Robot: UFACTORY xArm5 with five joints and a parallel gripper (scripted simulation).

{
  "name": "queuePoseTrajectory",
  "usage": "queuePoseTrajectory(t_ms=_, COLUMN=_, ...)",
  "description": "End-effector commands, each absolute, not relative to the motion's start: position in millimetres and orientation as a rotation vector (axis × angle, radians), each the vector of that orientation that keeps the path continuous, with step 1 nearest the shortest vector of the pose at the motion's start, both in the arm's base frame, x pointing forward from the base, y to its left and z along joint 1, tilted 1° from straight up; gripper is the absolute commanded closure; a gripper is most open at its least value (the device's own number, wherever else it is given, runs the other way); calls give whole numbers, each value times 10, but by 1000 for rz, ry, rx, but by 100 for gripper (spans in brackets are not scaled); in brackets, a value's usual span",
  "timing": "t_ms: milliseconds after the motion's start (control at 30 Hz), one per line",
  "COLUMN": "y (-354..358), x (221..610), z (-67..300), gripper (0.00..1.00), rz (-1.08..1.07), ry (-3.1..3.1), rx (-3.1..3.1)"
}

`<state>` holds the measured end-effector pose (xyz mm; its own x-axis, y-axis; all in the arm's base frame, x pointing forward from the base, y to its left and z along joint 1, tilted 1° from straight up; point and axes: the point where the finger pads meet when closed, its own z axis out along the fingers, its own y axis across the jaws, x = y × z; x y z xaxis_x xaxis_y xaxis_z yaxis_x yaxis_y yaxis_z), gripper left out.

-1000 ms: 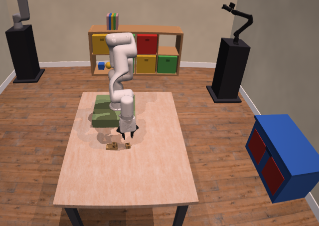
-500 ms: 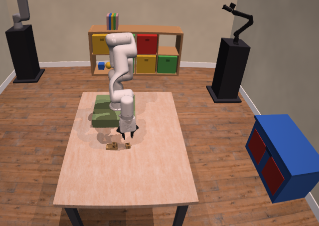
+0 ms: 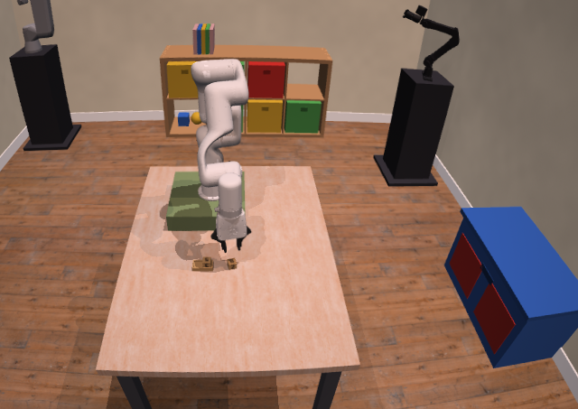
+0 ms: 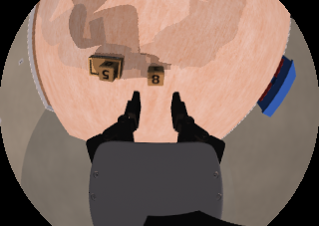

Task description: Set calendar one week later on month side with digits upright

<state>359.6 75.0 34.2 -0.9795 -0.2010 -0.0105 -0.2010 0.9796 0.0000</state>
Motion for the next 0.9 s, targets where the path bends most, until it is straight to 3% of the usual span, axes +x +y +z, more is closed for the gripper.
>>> queuePoseTrajectory(t_ms=0, y=753, x=3607, z=346, gripper=53, rz=2, ry=3112, rx=-316)
queuePoseTrajectory(t_ms=867, y=745, x=3611, z=49, gripper=53, rz=2, ry=3112, rx=-317)
